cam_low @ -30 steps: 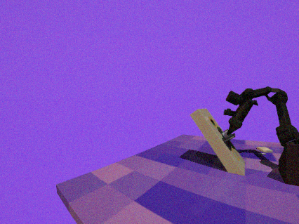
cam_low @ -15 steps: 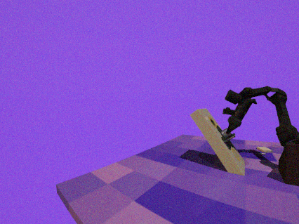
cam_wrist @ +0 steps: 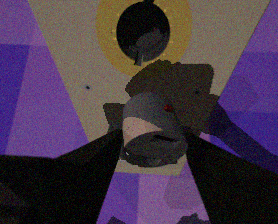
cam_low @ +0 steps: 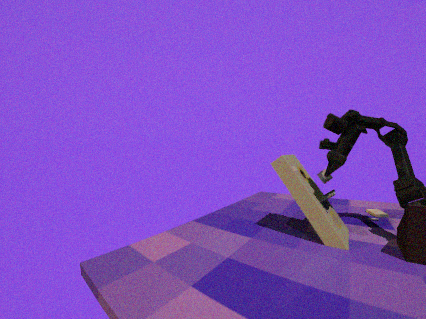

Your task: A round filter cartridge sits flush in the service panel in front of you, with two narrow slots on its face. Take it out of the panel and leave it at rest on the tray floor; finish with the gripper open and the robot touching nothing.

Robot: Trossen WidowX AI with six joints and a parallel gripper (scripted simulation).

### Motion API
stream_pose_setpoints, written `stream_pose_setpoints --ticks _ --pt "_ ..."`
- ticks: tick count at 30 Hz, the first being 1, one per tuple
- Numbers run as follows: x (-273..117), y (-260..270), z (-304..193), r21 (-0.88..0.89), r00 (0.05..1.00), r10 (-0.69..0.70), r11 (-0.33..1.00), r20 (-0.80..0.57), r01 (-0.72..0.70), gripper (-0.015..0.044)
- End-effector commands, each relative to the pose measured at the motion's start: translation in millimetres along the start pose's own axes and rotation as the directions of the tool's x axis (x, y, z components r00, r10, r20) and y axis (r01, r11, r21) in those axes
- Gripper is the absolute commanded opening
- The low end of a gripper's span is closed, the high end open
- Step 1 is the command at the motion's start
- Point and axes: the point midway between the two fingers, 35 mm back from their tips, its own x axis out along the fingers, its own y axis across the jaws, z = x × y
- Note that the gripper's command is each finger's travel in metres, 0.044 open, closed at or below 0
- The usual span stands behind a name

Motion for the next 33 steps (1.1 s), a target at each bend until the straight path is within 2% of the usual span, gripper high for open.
stream_pose_setpoints --ticks 1,7,26,28,33 --pt "-20 2 3 0.001 1.0 0.004 1.0 0.002 -0.005 0.0" --pt "-47 -1 2 0.0 1.0 -0.002 1.0 0.004 0.002 0.0" --pt "-36 88 0 0.004 1.0 0.003 1.0 0.006 -0.003 0.0" --pt "-37 82 -3 -0.028 1.0 0.011 1.0 -0.003 -0.011 0.0" --pt "-48 121 -21 -0.217 0.992 0.122 0.968 -0.044 -0.128 0.0"
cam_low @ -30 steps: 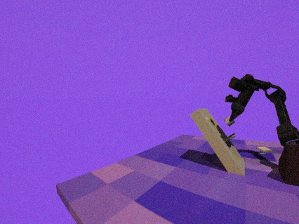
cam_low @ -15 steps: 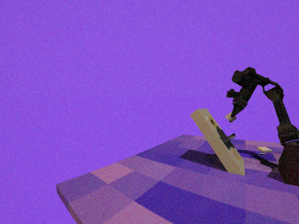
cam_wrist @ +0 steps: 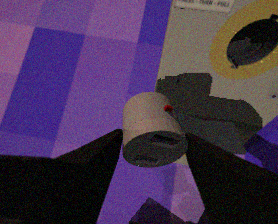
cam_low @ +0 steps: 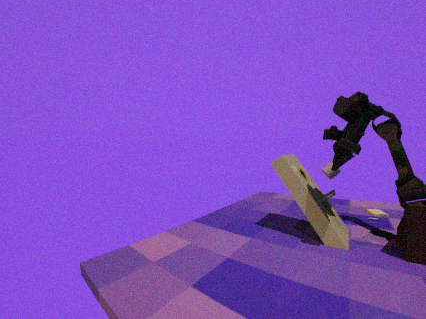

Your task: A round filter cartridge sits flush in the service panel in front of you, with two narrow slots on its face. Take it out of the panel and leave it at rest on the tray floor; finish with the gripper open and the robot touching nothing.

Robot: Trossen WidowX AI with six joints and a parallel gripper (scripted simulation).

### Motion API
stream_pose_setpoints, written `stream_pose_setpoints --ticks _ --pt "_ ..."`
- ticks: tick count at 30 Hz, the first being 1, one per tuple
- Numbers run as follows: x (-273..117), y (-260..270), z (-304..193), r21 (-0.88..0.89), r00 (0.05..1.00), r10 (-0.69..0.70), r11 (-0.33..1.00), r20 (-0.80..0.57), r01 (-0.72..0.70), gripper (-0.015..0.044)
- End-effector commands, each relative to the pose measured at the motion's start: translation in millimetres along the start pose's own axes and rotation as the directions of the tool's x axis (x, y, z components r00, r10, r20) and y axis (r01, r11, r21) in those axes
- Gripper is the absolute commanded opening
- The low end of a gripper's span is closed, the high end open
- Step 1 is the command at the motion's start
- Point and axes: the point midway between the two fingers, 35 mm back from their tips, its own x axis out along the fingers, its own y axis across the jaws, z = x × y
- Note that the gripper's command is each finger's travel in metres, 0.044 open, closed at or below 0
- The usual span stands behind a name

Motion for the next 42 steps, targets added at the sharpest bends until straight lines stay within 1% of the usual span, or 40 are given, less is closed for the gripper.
stream_pose_setpoints --ticks 1,5,9,13,18,20,24,27,34,42 --pt "-6 33 -13 -0.148 0.997 0.079 0.986 -0.021 -0.081 0.0" --pt "-14 67 -28 -0.307 0.984 0.171 0.935 -0.051 -0.178 0.0" --pt "-24 99 -45 -0.459 0.962 0.259 0.846 -0.087 -0.269 0.0" --pt "-35 129 -65 -0.598 0.931 0.341 0.722 -0.129 -0.347 0.0" --pt "-49 164 -91 -0.739 0.884 0.429 0.532 -0.187 -0.415 0.0" --pt "-51 168 -95 -0.755 0.876 0.44 0.503 -0.196 -0.421 0.0" --pt "-51 169 -96 -0.755 0.876 0.44 0.502 -0.197 -0.422 0.0" --pt "-50 174 -105 -0.762 0.871 0.446 0.484 -0.208 -0.43 0.0" --pt "-42 196 -154 -0.799 0.841 0.471 0.379 -0.266 -0.466 0.0" --pt "-32 212 -212 -0.846 0.798 0.498 0.21 -0.339 -0.49 0.0"
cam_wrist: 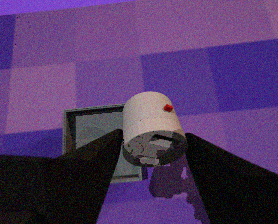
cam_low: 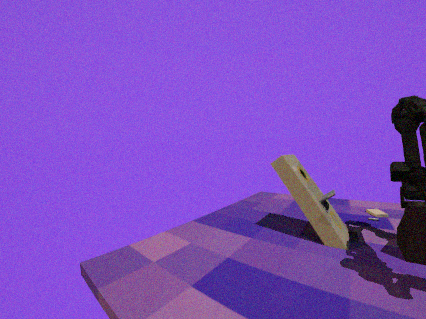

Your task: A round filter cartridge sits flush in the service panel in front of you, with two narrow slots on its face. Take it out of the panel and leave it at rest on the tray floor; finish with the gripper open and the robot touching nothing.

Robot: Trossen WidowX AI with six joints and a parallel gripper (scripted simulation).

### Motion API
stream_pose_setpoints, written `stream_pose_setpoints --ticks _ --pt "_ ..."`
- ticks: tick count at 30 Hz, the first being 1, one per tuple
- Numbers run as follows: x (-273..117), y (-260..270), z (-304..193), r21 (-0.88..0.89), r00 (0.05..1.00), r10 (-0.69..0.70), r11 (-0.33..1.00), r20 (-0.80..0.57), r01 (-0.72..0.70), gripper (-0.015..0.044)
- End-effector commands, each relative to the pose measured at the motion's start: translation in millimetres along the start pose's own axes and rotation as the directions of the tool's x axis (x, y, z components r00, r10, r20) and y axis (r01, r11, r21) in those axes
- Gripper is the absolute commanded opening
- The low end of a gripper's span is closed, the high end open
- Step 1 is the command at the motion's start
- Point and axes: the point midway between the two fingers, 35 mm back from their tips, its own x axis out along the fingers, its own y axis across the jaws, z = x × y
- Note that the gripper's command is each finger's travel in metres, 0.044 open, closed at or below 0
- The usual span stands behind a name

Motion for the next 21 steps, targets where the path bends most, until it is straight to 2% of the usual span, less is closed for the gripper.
stream_pose_setpoints --ticks 1,13,21 --pt "16 21 -9 -0.076 0.999 0.045 0.996 -0.002 -0.045 0.0" --pt "59 80 -53 -0.324 0.984 0.174 0.93 -0.031 -0.174 0.0" --pt "76 85 -63 -0.342 0.982 0.188 0.921 -0.034 -0.188 0.0"
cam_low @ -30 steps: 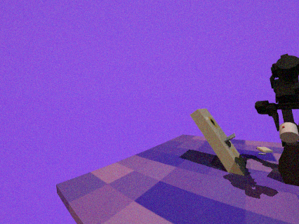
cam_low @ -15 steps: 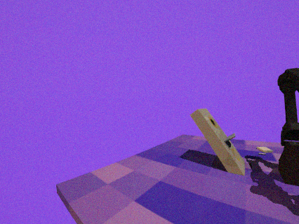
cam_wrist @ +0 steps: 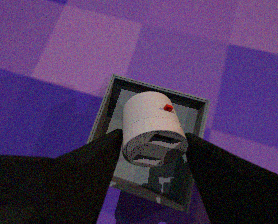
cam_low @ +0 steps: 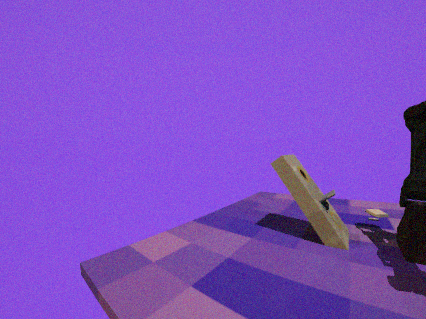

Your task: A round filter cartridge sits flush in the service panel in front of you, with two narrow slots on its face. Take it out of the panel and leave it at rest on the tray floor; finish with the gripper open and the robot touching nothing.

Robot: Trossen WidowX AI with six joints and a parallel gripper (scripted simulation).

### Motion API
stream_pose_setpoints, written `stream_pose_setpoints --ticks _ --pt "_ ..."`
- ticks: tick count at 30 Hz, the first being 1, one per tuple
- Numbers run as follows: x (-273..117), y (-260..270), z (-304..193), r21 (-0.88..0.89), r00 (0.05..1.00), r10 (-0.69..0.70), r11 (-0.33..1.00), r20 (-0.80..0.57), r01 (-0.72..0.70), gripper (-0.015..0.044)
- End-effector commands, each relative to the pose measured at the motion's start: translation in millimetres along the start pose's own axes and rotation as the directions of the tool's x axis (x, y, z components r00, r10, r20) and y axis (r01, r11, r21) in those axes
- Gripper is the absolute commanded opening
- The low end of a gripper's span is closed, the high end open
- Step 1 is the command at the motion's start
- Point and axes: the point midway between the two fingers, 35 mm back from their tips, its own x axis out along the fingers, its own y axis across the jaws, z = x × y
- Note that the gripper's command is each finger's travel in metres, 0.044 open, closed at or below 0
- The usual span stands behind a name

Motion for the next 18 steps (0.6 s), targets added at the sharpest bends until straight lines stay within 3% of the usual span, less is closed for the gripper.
stream_pose_setpoints --ticks 1,14,18 --pt "17 2 -8 -0.006 1.0 0.008 1.0 -0.006 -0.009 0.0" --pt "62 2 -39 -0.006 1.0 0.009 1.0 -0.007 -0.009 0.0" --pt "59 1 -39 -0.008 1.0 0.004 1.0 -0.017 -0.004 0.0105"
